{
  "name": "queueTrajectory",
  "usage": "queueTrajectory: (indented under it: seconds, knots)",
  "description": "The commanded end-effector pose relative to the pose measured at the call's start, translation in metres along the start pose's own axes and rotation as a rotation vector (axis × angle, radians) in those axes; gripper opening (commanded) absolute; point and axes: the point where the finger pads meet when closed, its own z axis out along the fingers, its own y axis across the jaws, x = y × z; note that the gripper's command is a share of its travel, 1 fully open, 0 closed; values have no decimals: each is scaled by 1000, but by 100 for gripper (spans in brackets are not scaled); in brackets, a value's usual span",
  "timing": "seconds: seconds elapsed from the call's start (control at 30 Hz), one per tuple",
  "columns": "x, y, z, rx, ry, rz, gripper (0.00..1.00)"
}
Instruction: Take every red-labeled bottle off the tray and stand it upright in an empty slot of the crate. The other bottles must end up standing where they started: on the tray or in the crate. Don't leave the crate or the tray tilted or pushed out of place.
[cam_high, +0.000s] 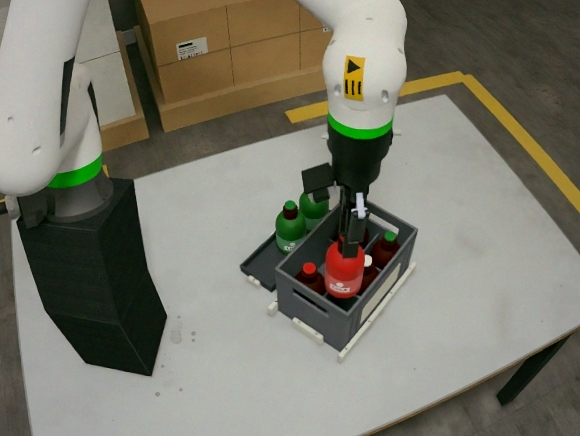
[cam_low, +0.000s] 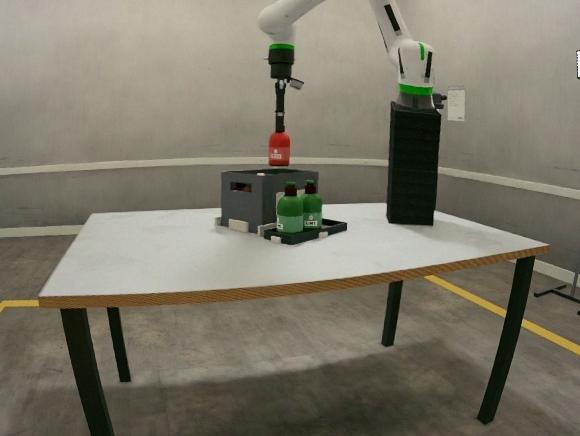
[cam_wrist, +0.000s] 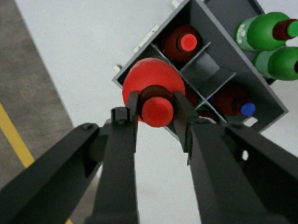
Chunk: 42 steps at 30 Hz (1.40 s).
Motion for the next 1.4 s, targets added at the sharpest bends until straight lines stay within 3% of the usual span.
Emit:
queueTrajectory:
  seconds: [0.0, 1.37]
  knots:
    - [-1, 0, -1, 1, -2, 0, 10]
    - [-1, 0, 10, 1, -2, 0, 10]
